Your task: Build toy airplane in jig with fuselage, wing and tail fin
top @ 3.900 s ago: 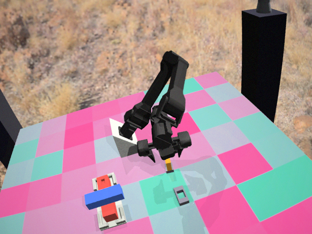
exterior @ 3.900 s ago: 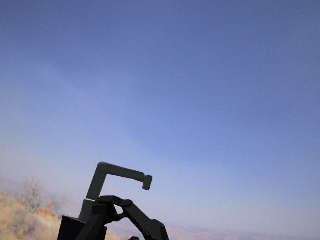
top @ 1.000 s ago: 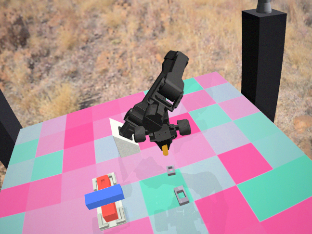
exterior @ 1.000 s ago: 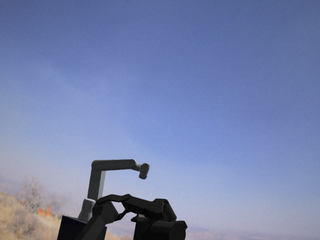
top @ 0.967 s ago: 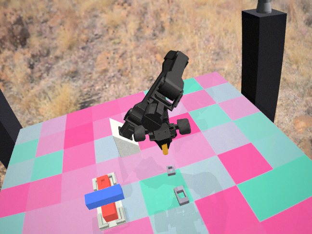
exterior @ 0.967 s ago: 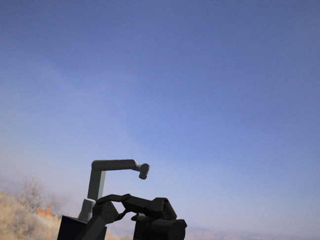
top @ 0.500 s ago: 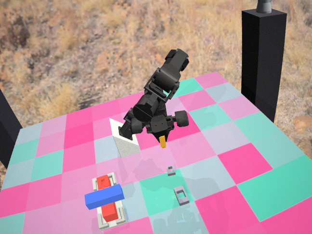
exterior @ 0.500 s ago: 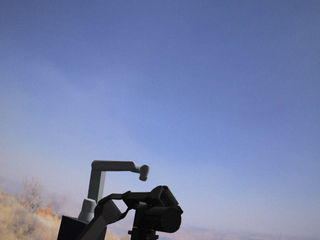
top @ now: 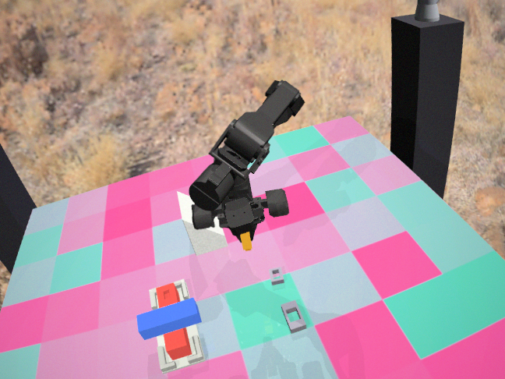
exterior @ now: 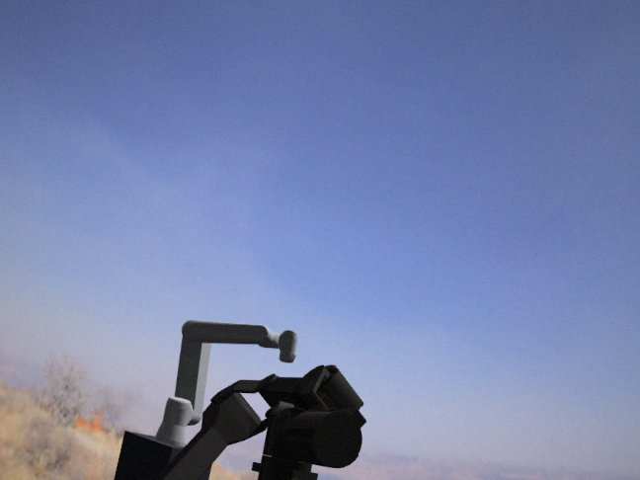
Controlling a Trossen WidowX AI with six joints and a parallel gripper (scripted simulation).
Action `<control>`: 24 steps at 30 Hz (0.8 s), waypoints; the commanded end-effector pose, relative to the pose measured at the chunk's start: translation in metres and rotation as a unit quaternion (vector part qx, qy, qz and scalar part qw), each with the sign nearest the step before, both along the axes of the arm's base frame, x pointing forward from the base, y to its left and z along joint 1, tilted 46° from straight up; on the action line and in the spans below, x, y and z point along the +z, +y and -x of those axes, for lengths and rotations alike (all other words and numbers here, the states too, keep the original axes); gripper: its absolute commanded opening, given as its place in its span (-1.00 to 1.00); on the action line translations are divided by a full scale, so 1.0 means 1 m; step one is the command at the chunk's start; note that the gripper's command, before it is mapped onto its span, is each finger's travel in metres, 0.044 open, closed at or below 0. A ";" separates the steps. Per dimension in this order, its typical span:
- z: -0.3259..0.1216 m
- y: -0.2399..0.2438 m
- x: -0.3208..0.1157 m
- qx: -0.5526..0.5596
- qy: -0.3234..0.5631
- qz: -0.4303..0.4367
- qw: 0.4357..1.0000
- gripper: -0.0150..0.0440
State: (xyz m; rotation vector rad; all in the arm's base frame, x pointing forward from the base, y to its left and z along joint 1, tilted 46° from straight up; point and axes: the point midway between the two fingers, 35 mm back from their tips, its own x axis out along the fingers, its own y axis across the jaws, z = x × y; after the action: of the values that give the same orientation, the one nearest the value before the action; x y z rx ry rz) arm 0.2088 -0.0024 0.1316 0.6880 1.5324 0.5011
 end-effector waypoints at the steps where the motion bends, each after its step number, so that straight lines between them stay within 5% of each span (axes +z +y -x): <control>1: -0.005 -0.010 -0.011 0.003 -0.002 0.002 1.000 -0.49; 24: -0.016 -0.055 -0.069 0.020 -0.015 0.006 1.000 -0.49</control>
State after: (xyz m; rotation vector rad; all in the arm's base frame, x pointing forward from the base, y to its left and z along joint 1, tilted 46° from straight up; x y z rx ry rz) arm 0.2248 -0.0493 0.0727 0.6431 1.5185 0.5271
